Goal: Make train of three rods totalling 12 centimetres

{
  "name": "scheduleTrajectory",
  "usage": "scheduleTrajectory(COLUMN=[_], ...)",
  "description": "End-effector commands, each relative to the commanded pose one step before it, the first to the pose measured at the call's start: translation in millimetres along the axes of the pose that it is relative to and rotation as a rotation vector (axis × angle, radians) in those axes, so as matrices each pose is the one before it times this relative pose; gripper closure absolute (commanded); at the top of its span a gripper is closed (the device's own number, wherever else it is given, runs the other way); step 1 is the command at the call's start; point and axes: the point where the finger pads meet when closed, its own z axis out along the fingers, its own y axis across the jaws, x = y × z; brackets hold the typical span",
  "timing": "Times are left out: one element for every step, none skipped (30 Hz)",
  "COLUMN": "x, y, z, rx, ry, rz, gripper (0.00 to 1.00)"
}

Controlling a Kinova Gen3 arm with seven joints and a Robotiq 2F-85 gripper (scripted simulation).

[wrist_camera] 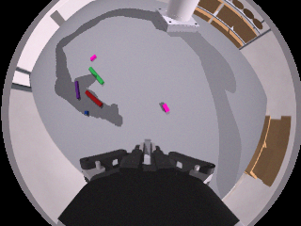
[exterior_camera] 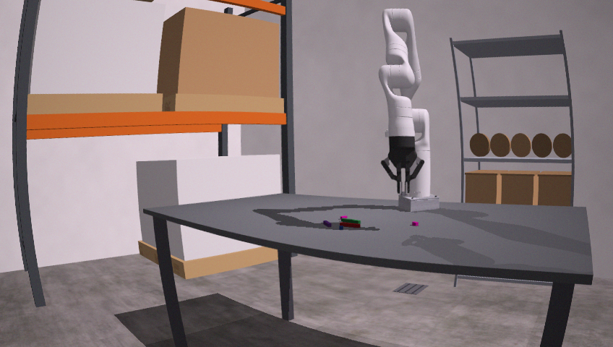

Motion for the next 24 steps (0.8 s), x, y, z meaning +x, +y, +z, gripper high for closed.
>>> scheduleTrajectory(x=[-0.2,0.0,0.0,0.0,0.0,0.0,0.0,0.0,0.0,0.0,0.0,0.1,0.63,1.39,0.82,1.94,4.03,5.11,0.0,0.0,6.1,7.5,3.97,3.65], y=[-3.02,0.0,0.0,0.0,0.0,0.0,0.0,0.0,0.0,0.0,0.0,-0.14,-0.92,-2.33,-4.45,-6.56,-8.58,-10.84,0.0,0.0,-13.0,-17.23,-8.2,-8.89], z=[-2.14,0.0,0.0,0.0,0.0,0.0,0.0,0.0,0.0,0.0,0.0,0.01,0.08,0.15,-0.26,-0.32,0.05,0.08,0.0,0.0,0.08,0.03,0.05,0.0], rx=[0.00549,0.0,0.0,0.0,0.0,0.0,0.0,0.0,0.0,0.0,0.0,0.00001,0.00005,0.00018,0.00088,0.00081,0.00005,0.00006,0.0,0.0,0.00008,0.00025,-0.00003,0.00016], ry=[-0.00169,0.0,0.0,0.0,0.0,0.0,0.0,0.0,0.0,0.0,0.0,-0.00001,-0.00005,-0.00044,-0.00366,-0.00326,0.0004,0.00053,0.0,0.0,0.00056,0.00047,0.00042,0.00005], rz=[-0.0111,0.0,0.0,0.0,0.0,0.0,0.0,0.0,0.0,0.0,0.0,0.00043,0.00279,0.00698,0.01233,0.01867,0.02549,0.03242,0.0,0.0,0.03912,0.05091,0.02554,0.02644], gripper=[0.95,0.95,0.95,0.95,0.95,0.95,0.95,0.95,0.95,0.95,0.95,0.95,0.95,0.95,0.95,0.95,0.95,0.95,0.95,0.95,0.95,0.95,0.95,0.95])
